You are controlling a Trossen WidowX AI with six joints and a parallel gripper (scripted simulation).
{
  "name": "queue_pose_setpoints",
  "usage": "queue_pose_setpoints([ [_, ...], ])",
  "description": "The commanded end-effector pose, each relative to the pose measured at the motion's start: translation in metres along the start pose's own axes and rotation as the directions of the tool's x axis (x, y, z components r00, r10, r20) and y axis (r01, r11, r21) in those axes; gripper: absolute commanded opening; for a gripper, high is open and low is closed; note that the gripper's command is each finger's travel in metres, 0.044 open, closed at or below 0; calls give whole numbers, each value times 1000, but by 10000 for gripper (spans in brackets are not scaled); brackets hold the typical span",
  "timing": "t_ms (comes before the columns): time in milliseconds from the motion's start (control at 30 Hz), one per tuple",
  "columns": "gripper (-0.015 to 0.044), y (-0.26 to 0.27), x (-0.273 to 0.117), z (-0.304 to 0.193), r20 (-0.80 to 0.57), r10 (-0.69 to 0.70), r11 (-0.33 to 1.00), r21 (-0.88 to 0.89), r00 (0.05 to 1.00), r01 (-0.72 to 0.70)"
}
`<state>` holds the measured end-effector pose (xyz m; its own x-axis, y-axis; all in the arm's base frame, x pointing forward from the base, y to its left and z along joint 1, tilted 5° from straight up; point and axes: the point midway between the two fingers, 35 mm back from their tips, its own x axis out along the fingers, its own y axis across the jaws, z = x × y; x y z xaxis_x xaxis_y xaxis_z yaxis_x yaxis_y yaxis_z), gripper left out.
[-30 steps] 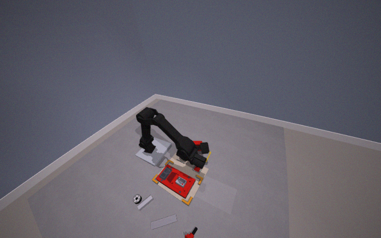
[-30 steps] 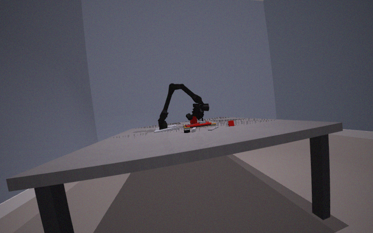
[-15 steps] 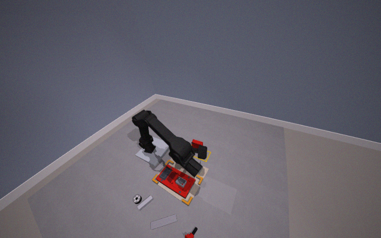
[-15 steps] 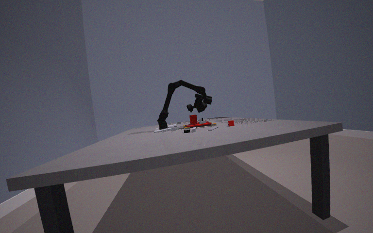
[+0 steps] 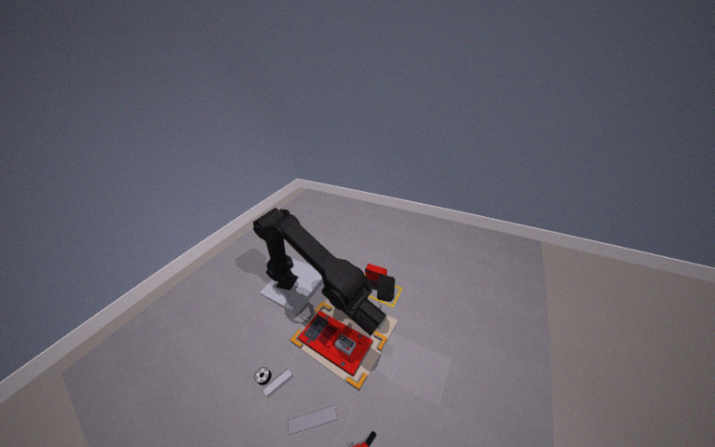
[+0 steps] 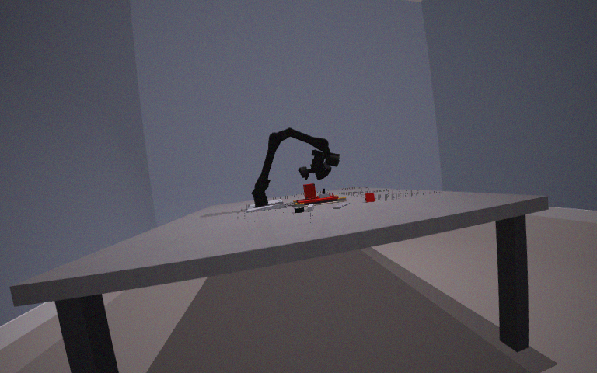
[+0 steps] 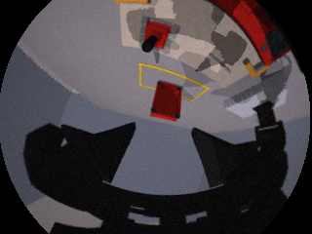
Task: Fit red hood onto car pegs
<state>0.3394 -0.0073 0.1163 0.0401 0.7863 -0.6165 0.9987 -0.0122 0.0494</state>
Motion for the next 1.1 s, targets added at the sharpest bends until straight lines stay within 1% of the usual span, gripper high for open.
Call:
queue_pose_setpoints([
  [0, 335, -1, 3, 0, 5, -14, 999, -48, 1000, 15],
  [100, 256, -2, 11, -3, 51, -57, 958, -280, 997, 69],
  [167, 204, -2, 16, -5, 84, -85, 894, -435, 993, 113],
  [233, 151, -2, 22, -8, 117, -110, 802, -576, 987, 158],
  [333, 72, -2, 29, -12, 169, -145, 621, -752, 975, 223],
  [433, 0, -2, 36, -15, 221, -175, 396, -876, 959, 274],
  [533, 0, -2, 43, -19, 274, -200, 144, -942, 941, 305],
  [667, 0, -2, 51, -25, 344, -225, -205, -931, 911, 301],
  [733, 0, -2, 55, -27, 379, -234, -372, -886, 895, 278],
  [833, 0, -1, 61, -32, 431, -242, -598, -772, 869, 217],
  [967, 0, -1, 69, -39, 499, -244, -830, -550, 831, 86],
  [1067, 0, 0, 75, -45, 548, -239, -936, -349, 802, -40],
])
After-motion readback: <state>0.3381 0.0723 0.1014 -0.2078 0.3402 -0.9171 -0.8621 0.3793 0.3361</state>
